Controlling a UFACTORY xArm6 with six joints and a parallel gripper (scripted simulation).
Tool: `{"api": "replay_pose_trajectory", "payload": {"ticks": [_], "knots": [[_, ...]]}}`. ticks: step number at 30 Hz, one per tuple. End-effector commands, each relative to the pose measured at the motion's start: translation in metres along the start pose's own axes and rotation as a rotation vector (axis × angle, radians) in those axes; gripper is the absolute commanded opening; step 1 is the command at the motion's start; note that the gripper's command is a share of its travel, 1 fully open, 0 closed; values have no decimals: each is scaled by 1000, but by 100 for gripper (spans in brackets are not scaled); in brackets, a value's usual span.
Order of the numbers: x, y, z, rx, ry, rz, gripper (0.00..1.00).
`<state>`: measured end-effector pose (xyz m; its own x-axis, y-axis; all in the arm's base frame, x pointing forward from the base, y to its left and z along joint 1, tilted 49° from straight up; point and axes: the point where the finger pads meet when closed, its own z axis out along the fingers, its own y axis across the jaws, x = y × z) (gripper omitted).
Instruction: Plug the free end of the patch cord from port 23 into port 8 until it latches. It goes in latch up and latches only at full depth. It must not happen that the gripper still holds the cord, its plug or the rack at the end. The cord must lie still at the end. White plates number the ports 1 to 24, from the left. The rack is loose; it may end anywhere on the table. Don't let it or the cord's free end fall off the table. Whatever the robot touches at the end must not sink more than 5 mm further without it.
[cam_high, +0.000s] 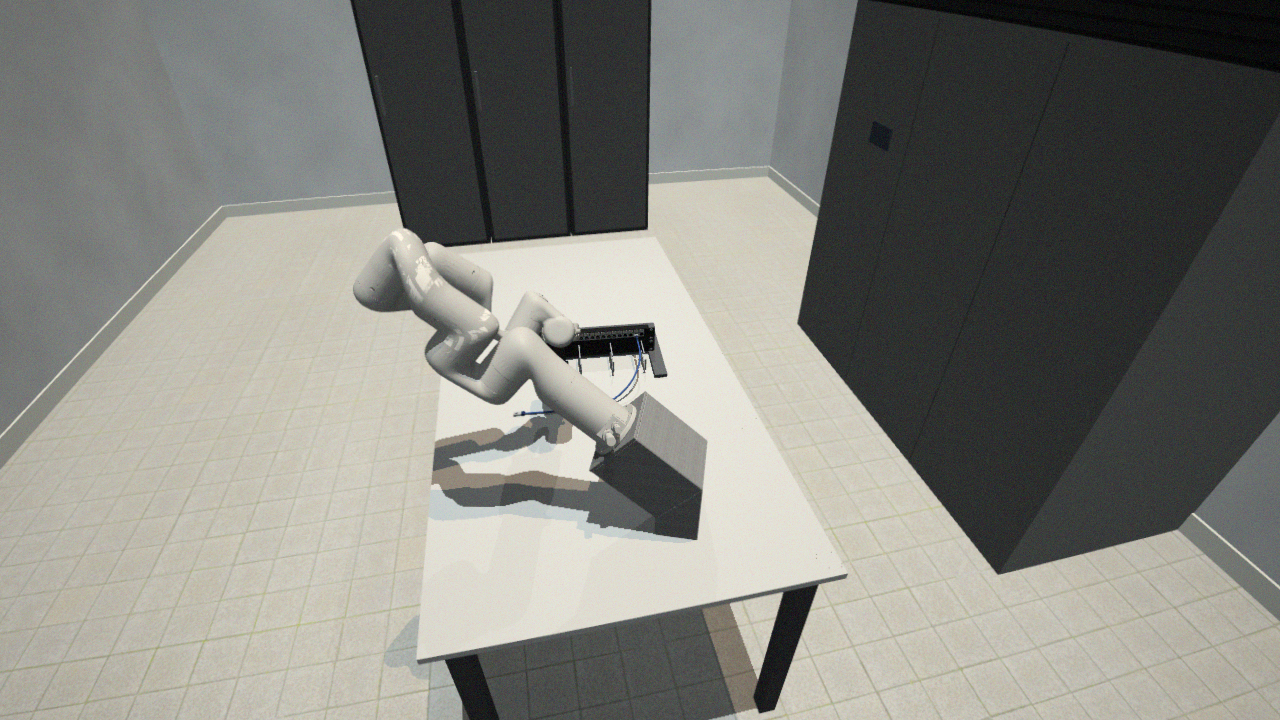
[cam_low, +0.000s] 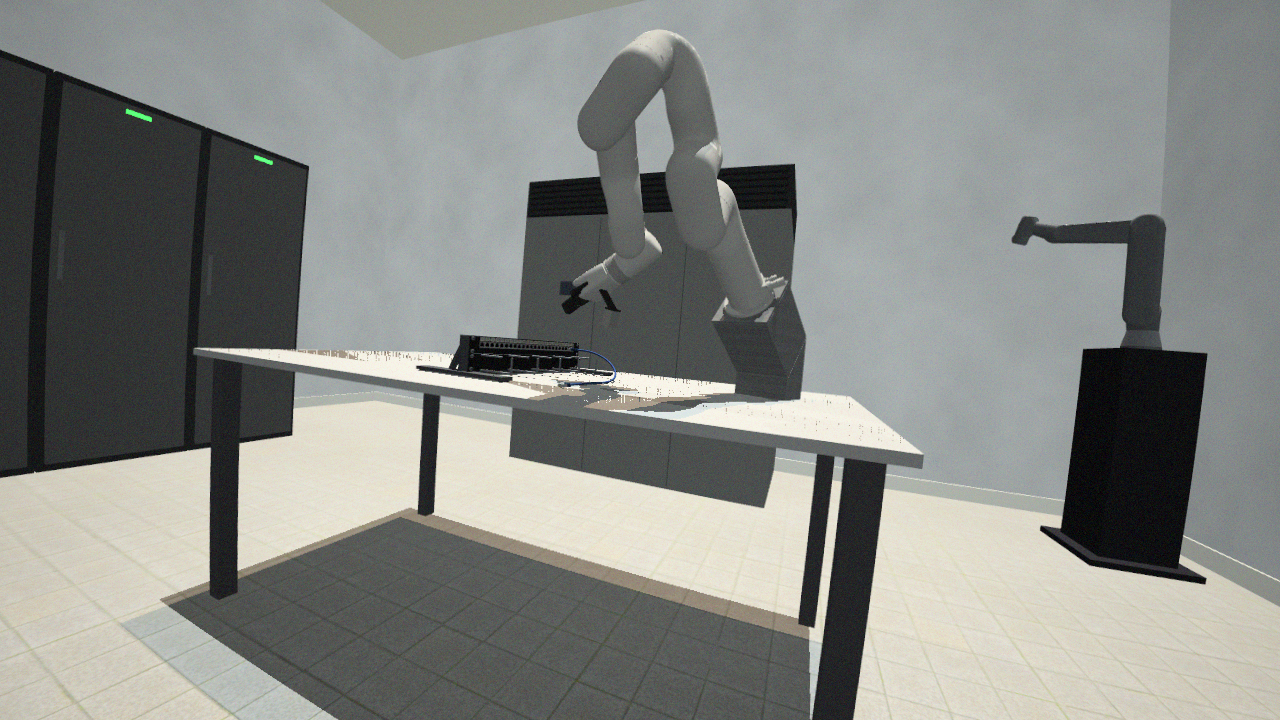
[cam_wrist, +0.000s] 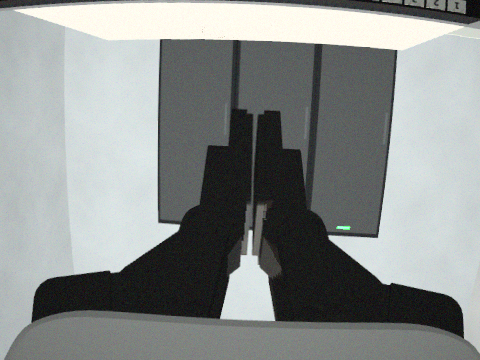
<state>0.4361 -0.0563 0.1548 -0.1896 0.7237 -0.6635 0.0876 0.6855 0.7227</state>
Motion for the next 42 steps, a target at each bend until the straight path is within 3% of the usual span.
{"api": "replay_pose_trajectory", "payload": {"ticks": [1, 12, 18, 42], "knots": [[-1, 0, 16, -1, -2, 0, 0], [-1, 0, 107, -1, -2, 0, 0], [-1, 0, 125, -1, -2, 0, 0], [-1, 0, 130, -1, -2, 0, 0]]}}
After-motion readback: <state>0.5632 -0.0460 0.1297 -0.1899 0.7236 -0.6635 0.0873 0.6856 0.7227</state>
